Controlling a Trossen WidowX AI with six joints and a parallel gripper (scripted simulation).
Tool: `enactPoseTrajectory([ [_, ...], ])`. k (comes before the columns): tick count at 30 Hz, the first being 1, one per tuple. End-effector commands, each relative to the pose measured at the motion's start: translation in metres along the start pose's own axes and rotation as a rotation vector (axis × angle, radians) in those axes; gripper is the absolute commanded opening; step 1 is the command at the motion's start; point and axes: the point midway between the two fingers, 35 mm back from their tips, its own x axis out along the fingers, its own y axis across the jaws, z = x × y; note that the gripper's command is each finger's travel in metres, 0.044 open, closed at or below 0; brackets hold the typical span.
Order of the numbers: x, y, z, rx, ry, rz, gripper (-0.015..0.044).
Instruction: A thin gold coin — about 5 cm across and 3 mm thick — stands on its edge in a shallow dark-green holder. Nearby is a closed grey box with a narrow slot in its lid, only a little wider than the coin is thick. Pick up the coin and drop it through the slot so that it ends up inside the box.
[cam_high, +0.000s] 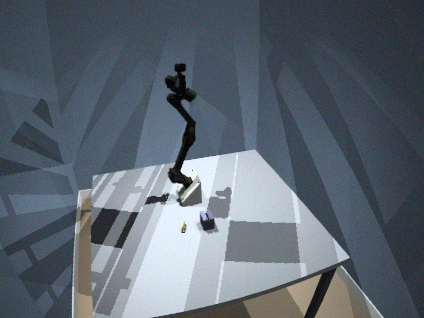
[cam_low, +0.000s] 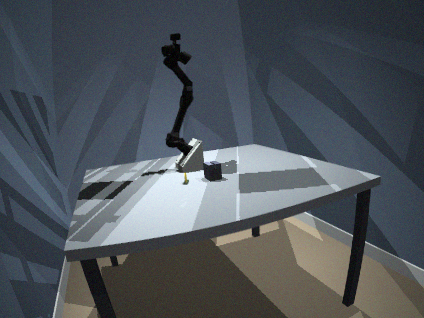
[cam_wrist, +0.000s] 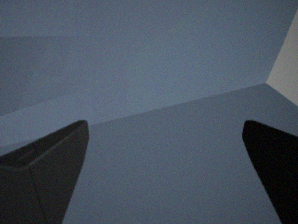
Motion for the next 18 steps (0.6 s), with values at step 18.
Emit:
enactPoseTrajectory([
  [18, -0.026, 0.022, 0.246, -0.716, -0.461, -0.211, 0.0161],
])
